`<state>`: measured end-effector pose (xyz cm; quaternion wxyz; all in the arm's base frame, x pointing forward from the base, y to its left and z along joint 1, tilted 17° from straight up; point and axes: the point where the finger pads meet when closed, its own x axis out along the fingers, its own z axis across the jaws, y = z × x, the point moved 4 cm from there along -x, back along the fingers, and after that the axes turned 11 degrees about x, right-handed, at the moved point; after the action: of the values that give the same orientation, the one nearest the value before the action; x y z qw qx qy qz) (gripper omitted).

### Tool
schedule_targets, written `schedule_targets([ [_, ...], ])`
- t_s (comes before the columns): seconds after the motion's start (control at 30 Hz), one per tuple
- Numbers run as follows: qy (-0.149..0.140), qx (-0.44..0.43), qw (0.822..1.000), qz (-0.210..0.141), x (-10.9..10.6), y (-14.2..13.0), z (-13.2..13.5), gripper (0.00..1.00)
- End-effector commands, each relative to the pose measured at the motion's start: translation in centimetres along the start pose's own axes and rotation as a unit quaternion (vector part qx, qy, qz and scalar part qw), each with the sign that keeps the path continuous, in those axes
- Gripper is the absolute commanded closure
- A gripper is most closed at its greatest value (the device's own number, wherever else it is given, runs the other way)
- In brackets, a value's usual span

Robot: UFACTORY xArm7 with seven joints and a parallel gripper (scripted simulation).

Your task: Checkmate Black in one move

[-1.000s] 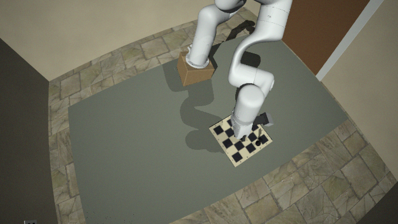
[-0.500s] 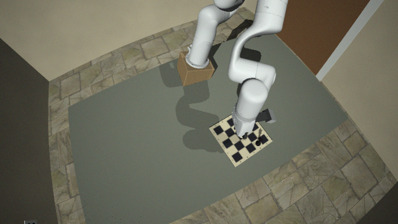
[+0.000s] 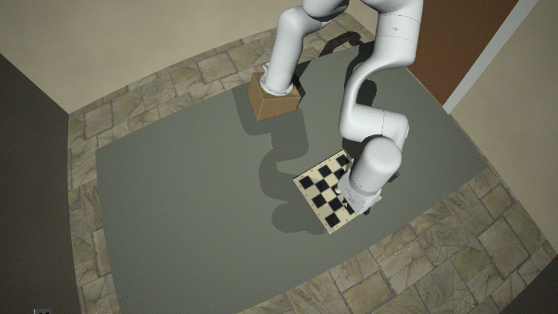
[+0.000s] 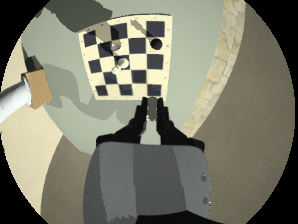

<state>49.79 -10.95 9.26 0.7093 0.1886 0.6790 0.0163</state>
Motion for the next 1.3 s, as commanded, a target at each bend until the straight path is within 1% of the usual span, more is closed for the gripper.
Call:
schedule_targets([
  [0.0, 0.000, -0.005, 1.000, 0.003, -0.2, -0.1, 0.4, 1.00],
  [0.23, 0.000, -0.005, 1.000, 0.003, -0.1, -0.1, 0.4, 1.00],
  [0.37, 0.000, -0.005, 1.000, 0.003, 0.6, -0.1, 0.4, 1.00],
  [0.5, 0.000, -0.005, 1.000, 0.003, 1.9, -0.1, 0.4, 1.00],
  [0.63, 0.000, -0.005, 1.000, 0.003, 3.8, 0.0, 0.4, 1.00],
  [0.7, 0.000, -0.005, 1.000, 0.003, 3.8, 0.0, 0.4, 1.00],
  [0.9, 0.000, -0.005, 1.000, 0.003, 6.7, 0.0, 0.4, 1.00],
  [1.03, 0.000, -0.005, 1.000, 0.003, 8.2, 0.0, 0.4, 1.00],
  [1.17, 0.000, -0.005, 1.000, 0.003, 9.1, 0.0, 0.4, 1.00],
  [1.27, 0.000, -0.005, 1.000, 0.003, 9.2, 0.0, 0.4, 1.00],
])
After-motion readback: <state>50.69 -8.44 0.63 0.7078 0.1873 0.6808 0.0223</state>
